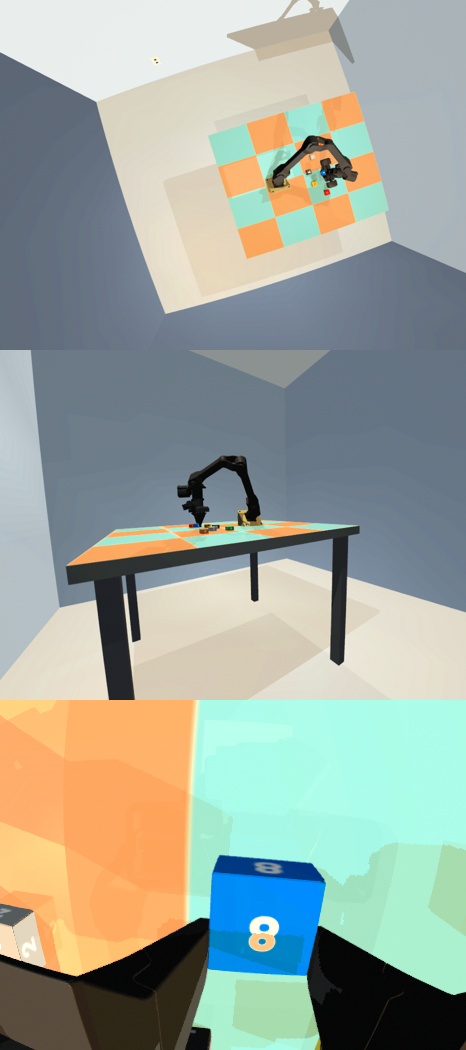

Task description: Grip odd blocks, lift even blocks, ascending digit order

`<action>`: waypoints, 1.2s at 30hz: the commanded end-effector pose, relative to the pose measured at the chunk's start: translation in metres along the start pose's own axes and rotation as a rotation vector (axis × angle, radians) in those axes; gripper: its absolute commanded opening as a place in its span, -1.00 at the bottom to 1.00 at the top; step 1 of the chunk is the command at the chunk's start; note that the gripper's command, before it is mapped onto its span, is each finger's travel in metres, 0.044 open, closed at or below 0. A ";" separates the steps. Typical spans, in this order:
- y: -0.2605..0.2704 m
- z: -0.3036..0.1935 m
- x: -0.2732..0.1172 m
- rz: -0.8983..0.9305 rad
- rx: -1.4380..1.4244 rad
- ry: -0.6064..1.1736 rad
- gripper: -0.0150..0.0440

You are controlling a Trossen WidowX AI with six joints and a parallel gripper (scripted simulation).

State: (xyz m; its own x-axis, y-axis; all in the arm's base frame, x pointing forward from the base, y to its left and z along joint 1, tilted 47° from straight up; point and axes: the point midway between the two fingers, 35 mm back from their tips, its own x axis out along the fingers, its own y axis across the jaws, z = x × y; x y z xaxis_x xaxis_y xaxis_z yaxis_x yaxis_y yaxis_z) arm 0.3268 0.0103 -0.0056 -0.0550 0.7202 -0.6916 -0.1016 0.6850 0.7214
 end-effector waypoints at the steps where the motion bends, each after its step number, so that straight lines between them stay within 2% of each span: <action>1: -0.001 0.000 -0.003 -0.004 -0.002 -0.002 -0.08; 31: -0.001 0.000 0.012 -0.003 -0.002 -0.003 -0.08; 36: -0.001 0.000 0.012 -0.003 -0.002 -0.003 0.36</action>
State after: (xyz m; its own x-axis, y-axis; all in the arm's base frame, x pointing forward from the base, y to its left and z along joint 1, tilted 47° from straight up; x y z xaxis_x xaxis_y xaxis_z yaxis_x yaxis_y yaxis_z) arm 0.3261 0.0178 -0.0142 -0.0546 0.7162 -0.6958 -0.1067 0.6887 0.7172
